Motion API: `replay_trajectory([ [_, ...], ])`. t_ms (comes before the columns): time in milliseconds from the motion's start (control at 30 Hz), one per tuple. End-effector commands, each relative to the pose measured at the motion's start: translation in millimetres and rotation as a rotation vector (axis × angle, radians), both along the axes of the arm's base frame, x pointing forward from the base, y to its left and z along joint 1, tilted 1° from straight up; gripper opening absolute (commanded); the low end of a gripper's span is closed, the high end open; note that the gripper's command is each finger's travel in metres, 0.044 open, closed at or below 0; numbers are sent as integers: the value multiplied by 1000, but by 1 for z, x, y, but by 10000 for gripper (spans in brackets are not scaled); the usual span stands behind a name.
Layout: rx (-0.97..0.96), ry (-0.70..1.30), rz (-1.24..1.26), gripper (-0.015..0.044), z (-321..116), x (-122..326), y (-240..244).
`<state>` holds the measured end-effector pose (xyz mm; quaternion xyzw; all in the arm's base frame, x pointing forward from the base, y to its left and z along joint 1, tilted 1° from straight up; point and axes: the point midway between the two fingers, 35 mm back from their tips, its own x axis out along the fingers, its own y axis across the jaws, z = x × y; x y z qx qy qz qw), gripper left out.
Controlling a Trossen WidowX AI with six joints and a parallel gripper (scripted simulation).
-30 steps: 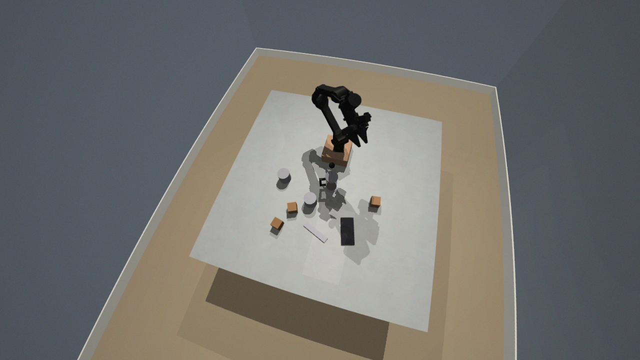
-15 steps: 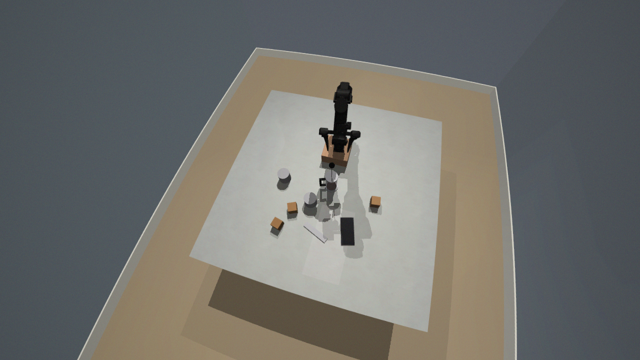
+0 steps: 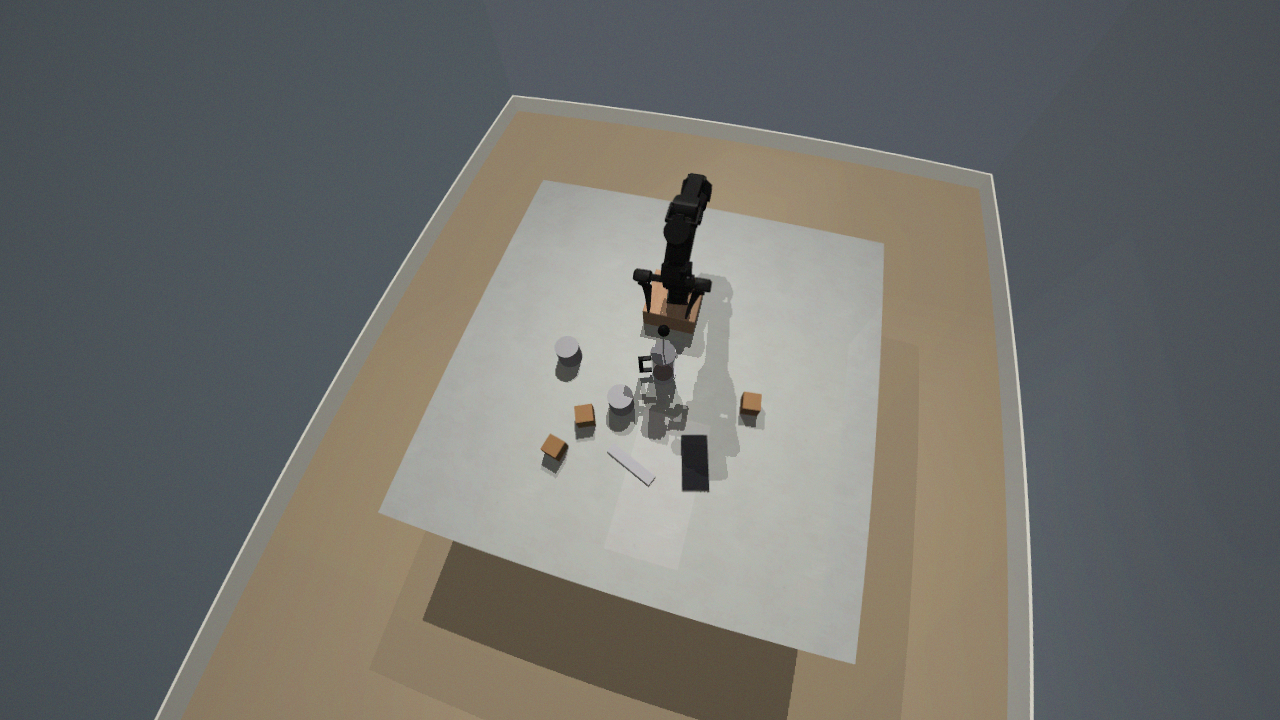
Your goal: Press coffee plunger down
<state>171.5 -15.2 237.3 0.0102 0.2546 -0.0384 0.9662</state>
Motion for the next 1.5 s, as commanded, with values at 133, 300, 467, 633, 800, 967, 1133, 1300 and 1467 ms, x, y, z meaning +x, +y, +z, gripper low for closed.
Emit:
replay_trajectory([
  [133, 3, -11, -11, 440, -7, 4, -2],
  [300, 3, -12, -12, 440, -11, 12, -3],
  [467, 3, -12, -12, 440, -15, 19, -3],
  [633, 3, -13, -13, 440, -19, 26, -4],
  [800, 3, -14, -13, 440, -23, 33, -5],
  [967, 3, -14, -13, 414, -24, 34, -5],
  [1133, 3, -14, -13, 282, -24, 34, -5],
  [1300, 3, -14, -13, 151, -24, 34, -5],
  [1467, 3, -14, -13, 116, -24, 34, -5],
])
